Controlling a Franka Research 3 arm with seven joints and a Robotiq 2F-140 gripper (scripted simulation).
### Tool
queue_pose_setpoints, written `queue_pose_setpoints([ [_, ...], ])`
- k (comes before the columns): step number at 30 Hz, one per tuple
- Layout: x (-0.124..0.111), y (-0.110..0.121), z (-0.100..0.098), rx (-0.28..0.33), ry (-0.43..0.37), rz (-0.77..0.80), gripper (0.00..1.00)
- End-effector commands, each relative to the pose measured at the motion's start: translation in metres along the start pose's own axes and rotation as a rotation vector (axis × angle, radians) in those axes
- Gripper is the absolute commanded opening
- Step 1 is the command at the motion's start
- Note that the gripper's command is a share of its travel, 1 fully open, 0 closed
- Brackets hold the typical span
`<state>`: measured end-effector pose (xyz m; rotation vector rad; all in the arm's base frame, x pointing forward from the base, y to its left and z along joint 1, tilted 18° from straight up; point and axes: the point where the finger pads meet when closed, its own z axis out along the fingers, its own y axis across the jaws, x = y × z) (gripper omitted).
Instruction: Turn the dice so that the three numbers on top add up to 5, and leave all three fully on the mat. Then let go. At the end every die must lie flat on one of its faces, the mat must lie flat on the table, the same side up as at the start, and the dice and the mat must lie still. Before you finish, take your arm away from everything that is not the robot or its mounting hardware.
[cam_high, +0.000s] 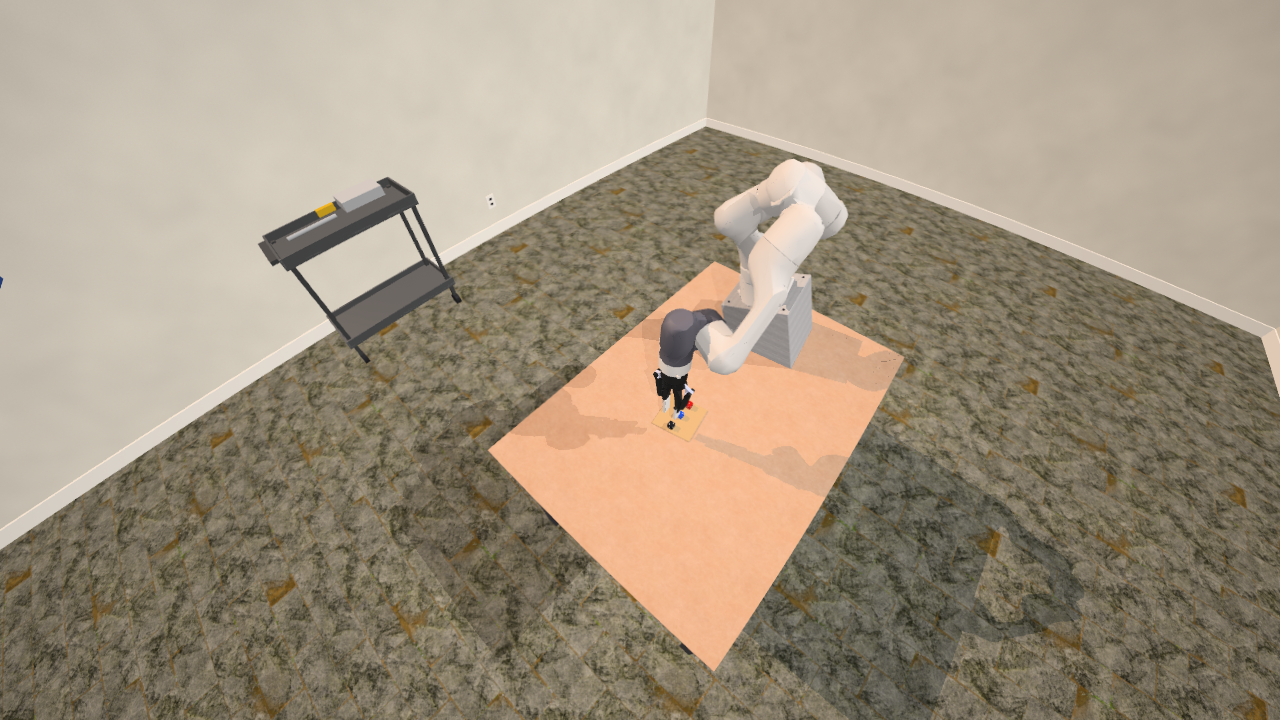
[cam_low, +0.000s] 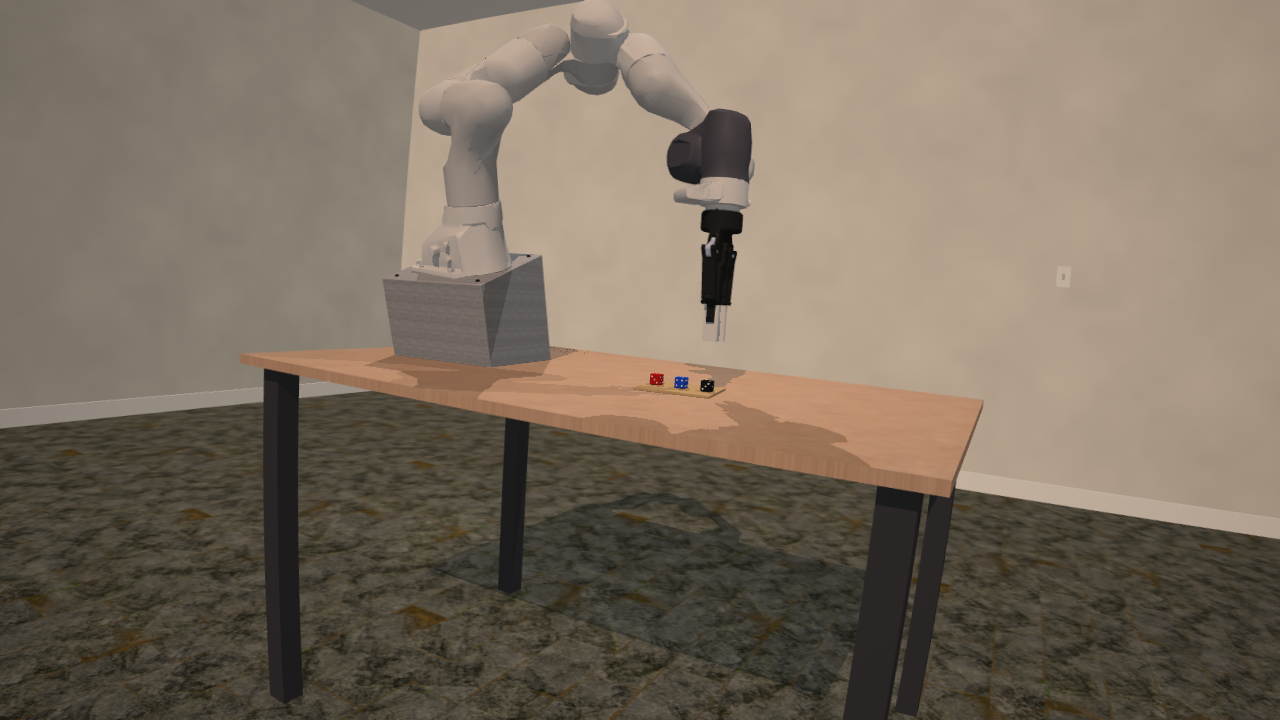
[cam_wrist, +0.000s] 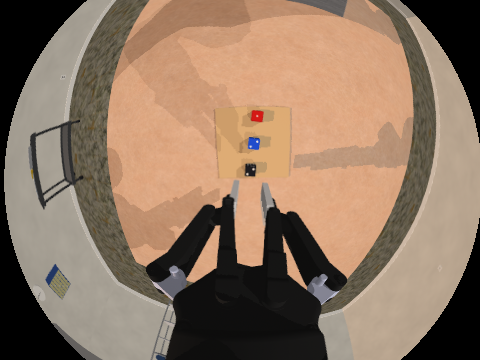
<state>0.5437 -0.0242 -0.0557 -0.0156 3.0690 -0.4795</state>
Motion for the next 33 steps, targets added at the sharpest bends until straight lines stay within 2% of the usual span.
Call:
queue_pose_setpoints([
  [1, 0.003, 0.0, 0.0, -0.001, 0.011, 0.015, 1.0],
  [23, 0.003, 0.0, -0.001, -0.001, 0.011, 0.015, 1.0],
  [33, 0.003, 0.0, -0.019, -0.001, 0.011, 0.015, 1.0],
])
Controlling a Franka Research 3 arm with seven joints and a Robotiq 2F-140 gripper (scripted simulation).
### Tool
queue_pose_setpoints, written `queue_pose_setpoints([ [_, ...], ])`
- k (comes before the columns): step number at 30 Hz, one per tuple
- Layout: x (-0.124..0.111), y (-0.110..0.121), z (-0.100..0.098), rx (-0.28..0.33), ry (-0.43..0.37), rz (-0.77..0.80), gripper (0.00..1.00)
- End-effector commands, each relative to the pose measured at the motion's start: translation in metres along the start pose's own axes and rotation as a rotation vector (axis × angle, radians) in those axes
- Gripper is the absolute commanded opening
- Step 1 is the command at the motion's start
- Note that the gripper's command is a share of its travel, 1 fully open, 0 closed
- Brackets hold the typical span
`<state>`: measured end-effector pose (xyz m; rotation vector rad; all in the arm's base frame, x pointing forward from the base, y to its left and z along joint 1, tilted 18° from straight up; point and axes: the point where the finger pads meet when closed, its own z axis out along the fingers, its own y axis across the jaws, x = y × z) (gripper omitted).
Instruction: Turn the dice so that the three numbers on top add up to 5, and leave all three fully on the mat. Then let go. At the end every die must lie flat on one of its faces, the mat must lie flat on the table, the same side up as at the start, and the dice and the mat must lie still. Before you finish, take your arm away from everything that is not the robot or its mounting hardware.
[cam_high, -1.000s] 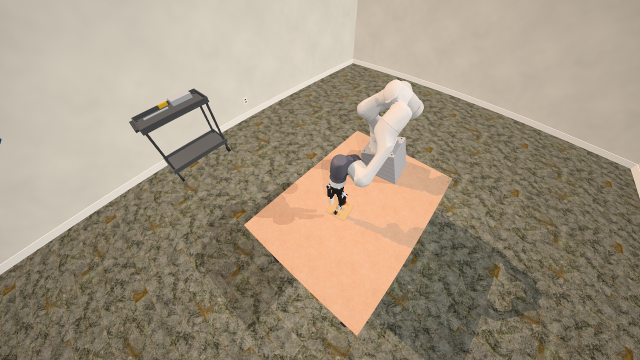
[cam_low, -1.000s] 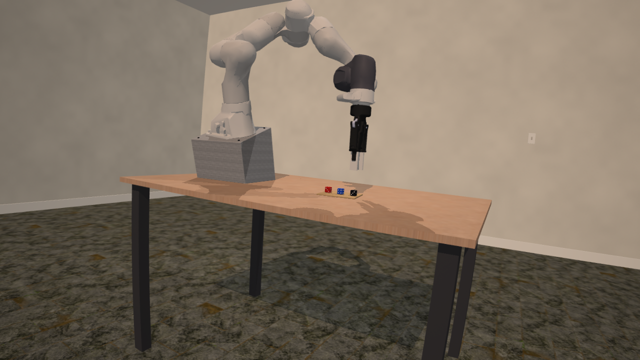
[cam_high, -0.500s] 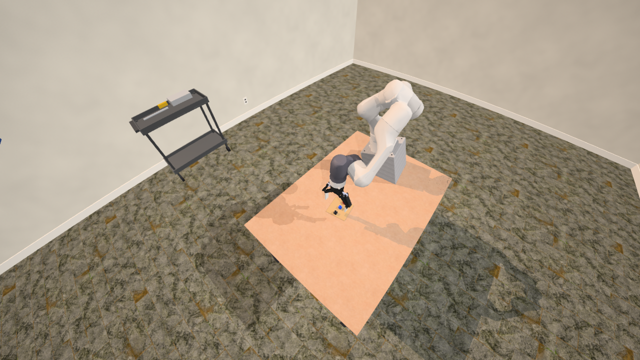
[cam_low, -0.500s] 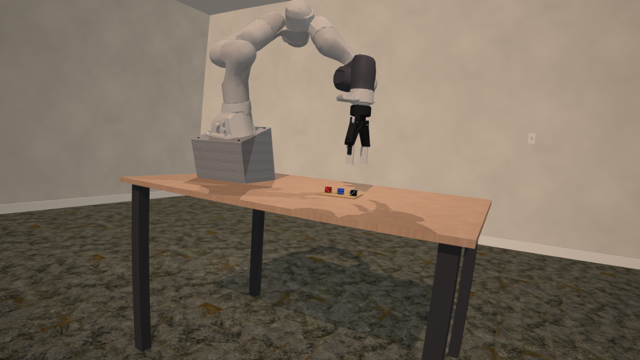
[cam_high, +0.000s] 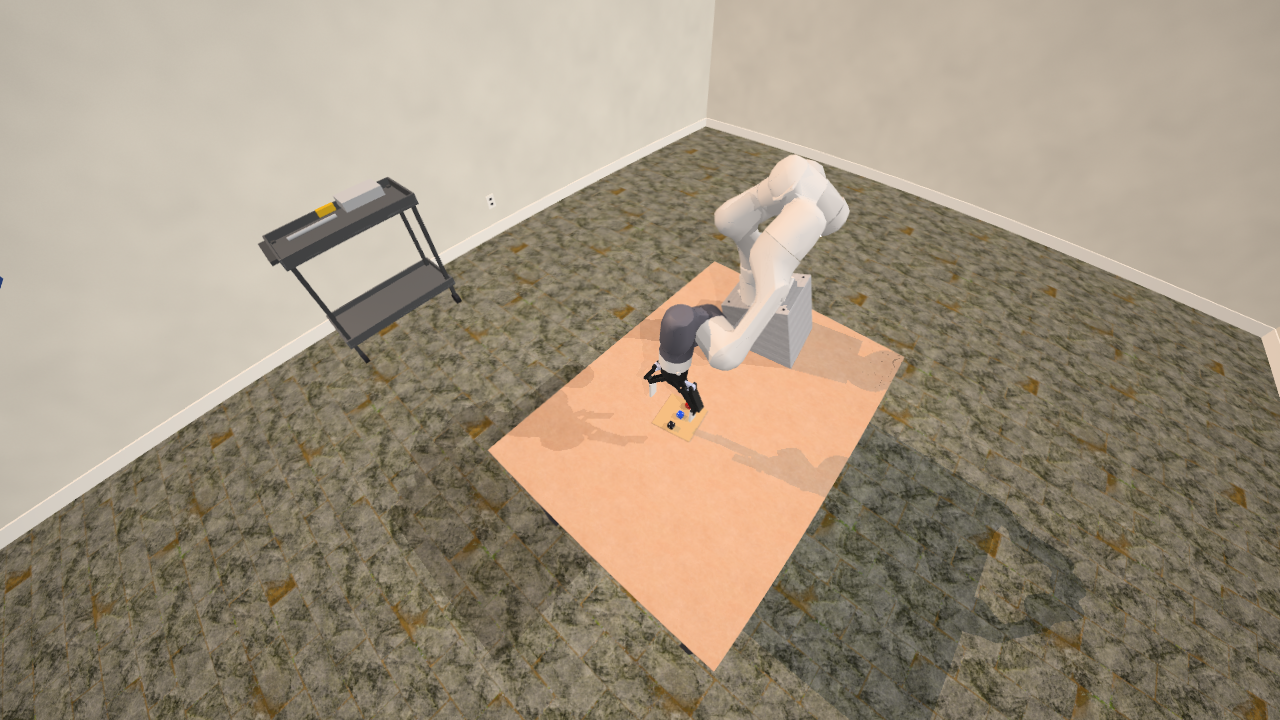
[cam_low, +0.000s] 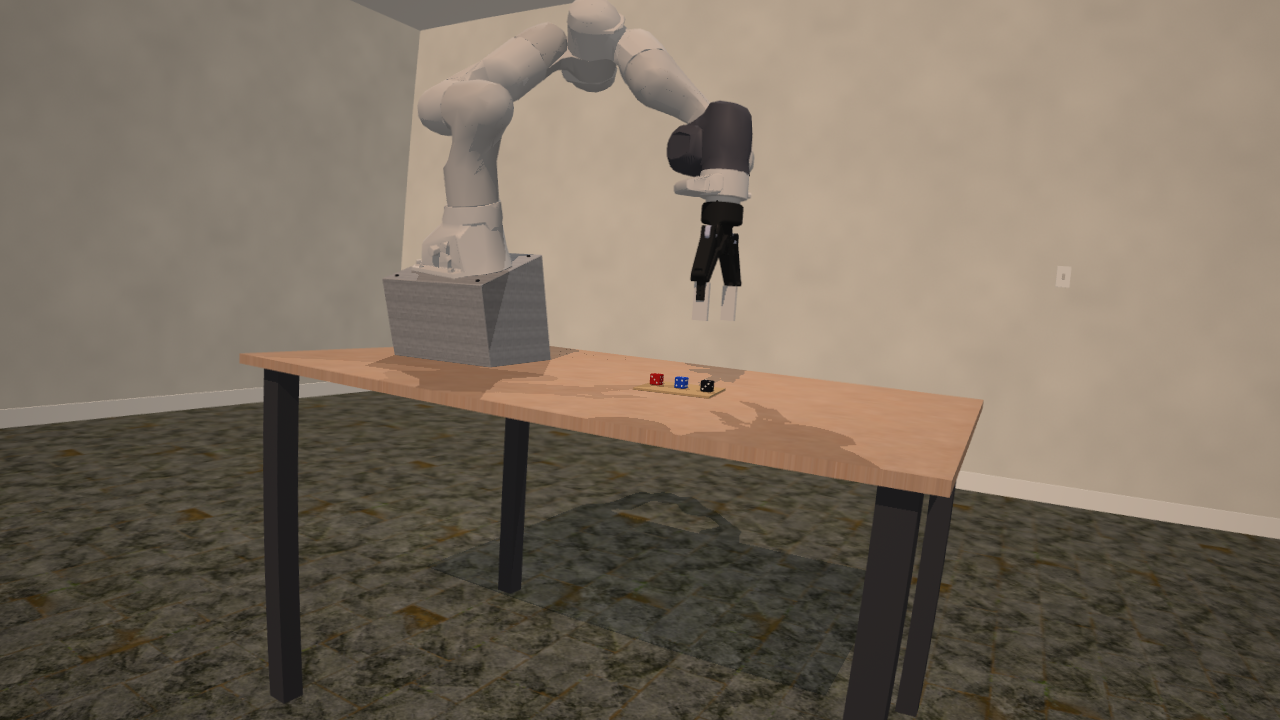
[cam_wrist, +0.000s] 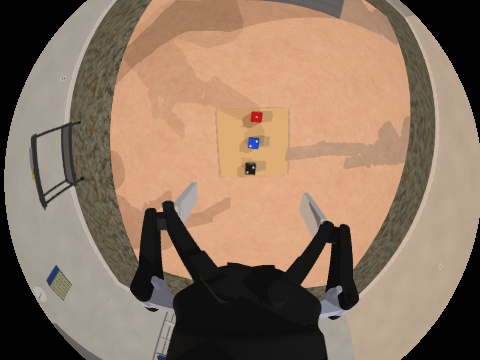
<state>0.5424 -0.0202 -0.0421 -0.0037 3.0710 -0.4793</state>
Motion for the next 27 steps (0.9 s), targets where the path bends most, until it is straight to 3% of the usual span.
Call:
queue_pose_setpoints([
  [1, 0.002, 0.0, -0.009, -0.001, 0.008, 0.008, 1.0],
  [13, 0.002, 0.0, -0.053, -0.001, 0.008, 0.008, 1.0],
  [27, 0.002, 0.0, -0.057, -0.001, 0.008, 0.008, 1.0],
])
